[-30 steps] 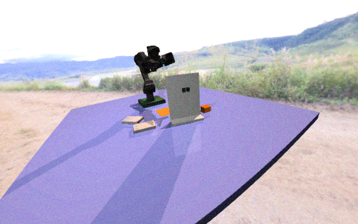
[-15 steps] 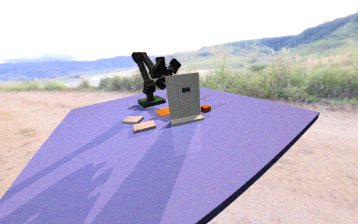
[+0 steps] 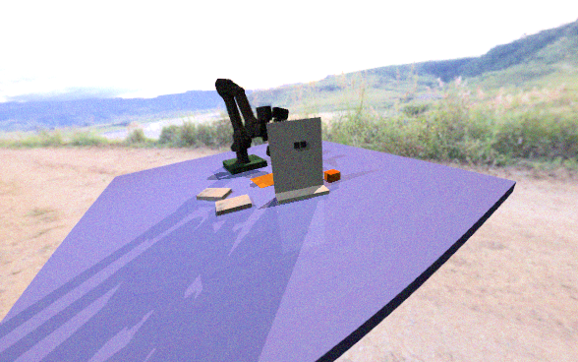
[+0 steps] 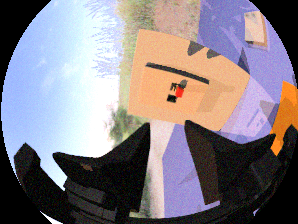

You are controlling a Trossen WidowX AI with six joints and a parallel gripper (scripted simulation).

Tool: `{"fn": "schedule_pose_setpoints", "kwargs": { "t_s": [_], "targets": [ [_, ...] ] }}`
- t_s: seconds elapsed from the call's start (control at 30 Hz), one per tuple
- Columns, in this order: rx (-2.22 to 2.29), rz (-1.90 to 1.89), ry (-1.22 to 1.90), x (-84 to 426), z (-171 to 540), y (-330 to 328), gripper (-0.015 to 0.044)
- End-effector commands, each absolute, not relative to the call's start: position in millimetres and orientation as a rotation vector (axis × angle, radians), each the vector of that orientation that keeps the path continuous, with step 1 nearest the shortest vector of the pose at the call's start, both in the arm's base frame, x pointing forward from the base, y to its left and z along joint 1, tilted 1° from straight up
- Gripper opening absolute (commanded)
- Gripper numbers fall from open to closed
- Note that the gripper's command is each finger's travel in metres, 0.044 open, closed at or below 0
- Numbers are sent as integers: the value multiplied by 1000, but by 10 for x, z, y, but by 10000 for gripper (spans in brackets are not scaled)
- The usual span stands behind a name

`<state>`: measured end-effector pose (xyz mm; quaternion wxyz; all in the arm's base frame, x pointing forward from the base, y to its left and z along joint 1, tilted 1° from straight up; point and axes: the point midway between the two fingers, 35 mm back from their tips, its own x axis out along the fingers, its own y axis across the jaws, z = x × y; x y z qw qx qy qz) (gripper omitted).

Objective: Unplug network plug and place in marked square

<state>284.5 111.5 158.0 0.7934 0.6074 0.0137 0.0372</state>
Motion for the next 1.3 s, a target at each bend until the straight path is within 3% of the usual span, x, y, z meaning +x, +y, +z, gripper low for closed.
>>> {"fn": "schedule_pose_setpoints", "kwargs": {
  "t_s": [0.0,0.37,1.27],
  "targets": [
    [1440,80,42,2704,1462,1151,156],
    [1593,83,60,2541,1350,1173,156],
    [1592,89,54,3242,1377,1061,156]
  ]
}}
